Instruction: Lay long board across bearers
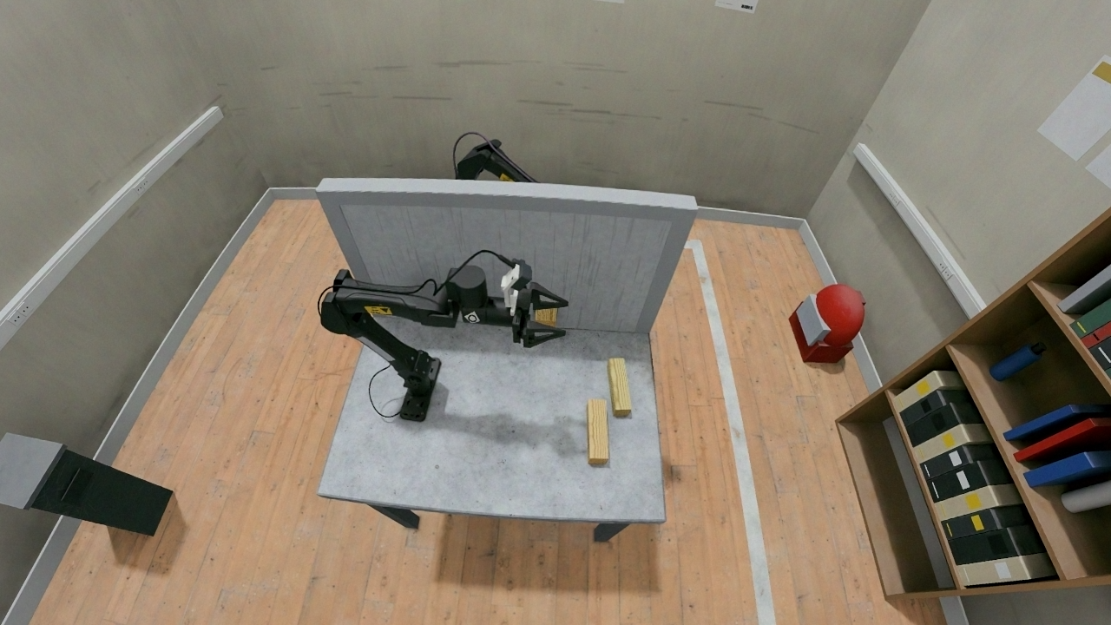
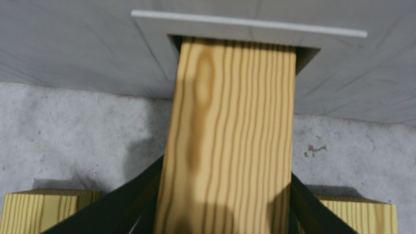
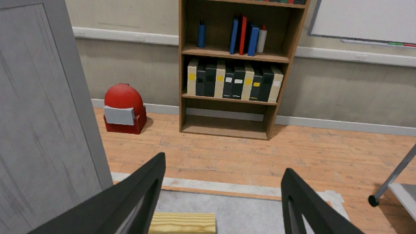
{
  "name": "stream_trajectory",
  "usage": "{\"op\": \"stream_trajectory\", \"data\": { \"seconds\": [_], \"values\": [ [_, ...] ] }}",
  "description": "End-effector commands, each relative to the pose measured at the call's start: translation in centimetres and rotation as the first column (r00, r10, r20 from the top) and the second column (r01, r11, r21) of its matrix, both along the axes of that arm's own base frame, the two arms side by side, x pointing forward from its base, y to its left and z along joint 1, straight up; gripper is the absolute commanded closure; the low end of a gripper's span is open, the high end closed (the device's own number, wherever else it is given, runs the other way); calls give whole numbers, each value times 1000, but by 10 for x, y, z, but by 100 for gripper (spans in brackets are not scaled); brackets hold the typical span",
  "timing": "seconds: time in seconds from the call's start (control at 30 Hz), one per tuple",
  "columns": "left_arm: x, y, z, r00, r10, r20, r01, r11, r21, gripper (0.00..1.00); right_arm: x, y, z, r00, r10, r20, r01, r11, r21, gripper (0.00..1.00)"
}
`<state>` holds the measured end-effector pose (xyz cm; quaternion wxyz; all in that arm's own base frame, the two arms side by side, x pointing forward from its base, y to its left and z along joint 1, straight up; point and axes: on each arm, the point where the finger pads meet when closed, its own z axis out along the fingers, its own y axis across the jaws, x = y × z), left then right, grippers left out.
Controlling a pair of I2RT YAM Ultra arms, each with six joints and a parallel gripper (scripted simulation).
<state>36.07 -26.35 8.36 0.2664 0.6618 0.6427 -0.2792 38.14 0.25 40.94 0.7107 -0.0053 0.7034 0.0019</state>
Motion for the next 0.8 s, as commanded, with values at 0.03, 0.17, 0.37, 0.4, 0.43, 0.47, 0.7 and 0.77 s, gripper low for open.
{"op": "stream_trajectory", "data": {
  "seconds": [0.03,0.17,0.37,0.4,0.43,0.47,0.7,0.77],
  "values": [
    [8,9,31,999,-2,47,4,999,-50,100,-3,4,13,999,16,30,-16,1000,-2,25],
    [2,13,24,1000,-4,30,6,999,-45,100,-3,4,13,999,16,30,-16,1000,-2,25],
    [1,23,25,1000,-7,29,8,999,-46,100,-3,4,13,999,16,30,-16,1000,-2,25],
    [-4,26,21,1000,-7,14,7,999,-42,100,-3,4,13,999,16,30,-16,1000,-2,25],
    [0,27,26,1000,-6,29,8,999,-47,100,-3,4,13,999,16,30,-16,1000,-2,25],
    [2,28,28,999,-6,34,7,999,-48,100,-3,4,13,999,16,30,-16,1000,-2,25],
    [10,33,37,998,7,61,-3,998,-58,100,-3,4,13,999,16,30,-16,1000,-2,25],
    [-1,39,27,999,-9,31,11,998,-55,100,-3,4,13,999,16,30,-16,1000,-2,25]
  ]
}}
